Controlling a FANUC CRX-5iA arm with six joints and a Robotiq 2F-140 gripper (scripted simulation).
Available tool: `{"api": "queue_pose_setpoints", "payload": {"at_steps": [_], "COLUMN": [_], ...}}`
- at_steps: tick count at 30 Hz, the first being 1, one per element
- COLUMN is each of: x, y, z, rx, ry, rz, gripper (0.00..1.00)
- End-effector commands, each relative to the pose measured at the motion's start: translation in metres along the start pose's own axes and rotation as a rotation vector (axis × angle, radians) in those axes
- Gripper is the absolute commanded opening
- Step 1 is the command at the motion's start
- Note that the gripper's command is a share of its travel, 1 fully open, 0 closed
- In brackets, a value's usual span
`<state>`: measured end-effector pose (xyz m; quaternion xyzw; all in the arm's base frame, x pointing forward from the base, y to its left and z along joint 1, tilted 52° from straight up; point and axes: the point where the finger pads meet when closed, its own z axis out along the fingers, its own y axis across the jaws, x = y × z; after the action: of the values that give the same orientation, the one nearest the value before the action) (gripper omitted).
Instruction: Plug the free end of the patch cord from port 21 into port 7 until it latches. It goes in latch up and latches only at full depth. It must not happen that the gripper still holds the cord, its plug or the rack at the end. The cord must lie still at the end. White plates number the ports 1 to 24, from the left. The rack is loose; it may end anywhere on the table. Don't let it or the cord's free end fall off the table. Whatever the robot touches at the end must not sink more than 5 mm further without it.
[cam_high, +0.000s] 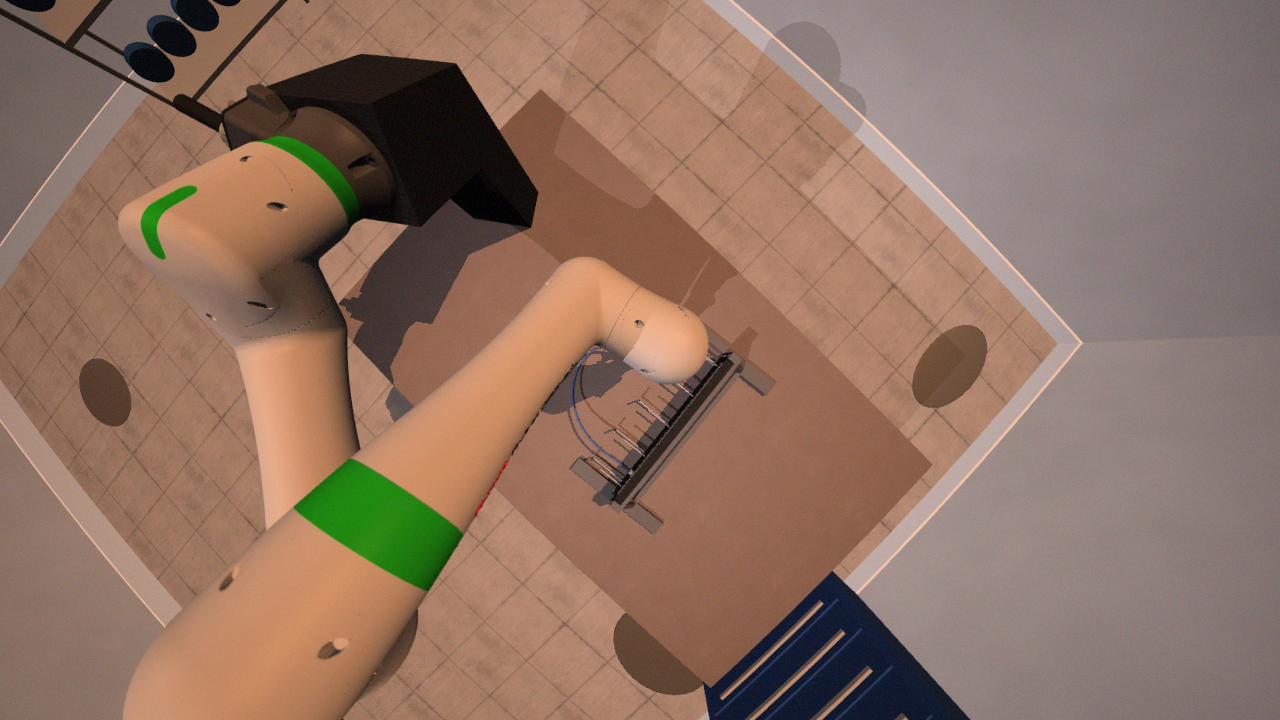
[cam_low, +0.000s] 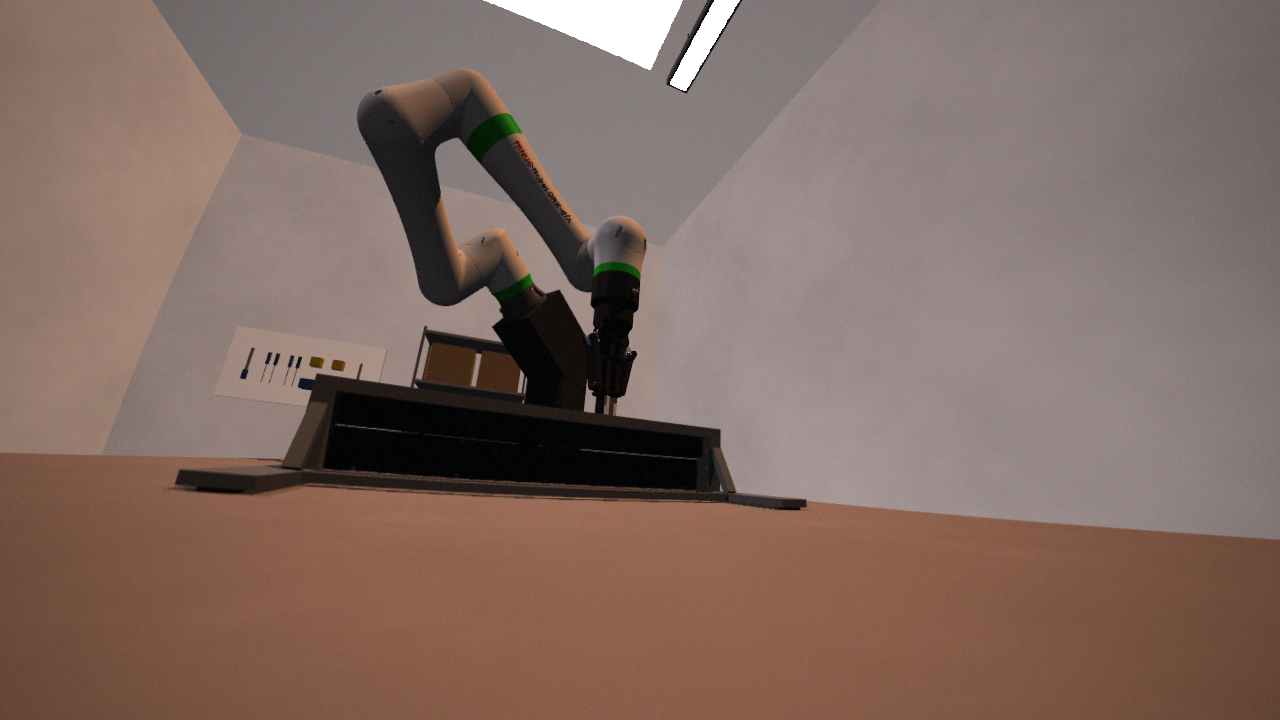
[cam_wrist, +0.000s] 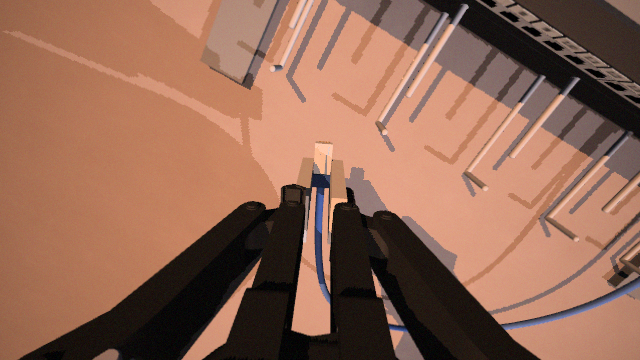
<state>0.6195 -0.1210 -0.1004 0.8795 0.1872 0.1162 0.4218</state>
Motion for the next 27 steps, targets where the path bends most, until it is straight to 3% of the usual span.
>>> {"api": "queue_pose_setpoints", "payload": {"at_steps": [1,13,27], "x": [0.015,0.036,0.038], "y": [0.022,0.053,0.057], "z": [-0.005,-0.013,-0.014], "rx": [-0.001,0.000,0.000], "ry": [-0.003,-0.004,-0.004], "rz": [0.163,0.394,0.425], "gripper": [0.00,0.00,0.00]}}
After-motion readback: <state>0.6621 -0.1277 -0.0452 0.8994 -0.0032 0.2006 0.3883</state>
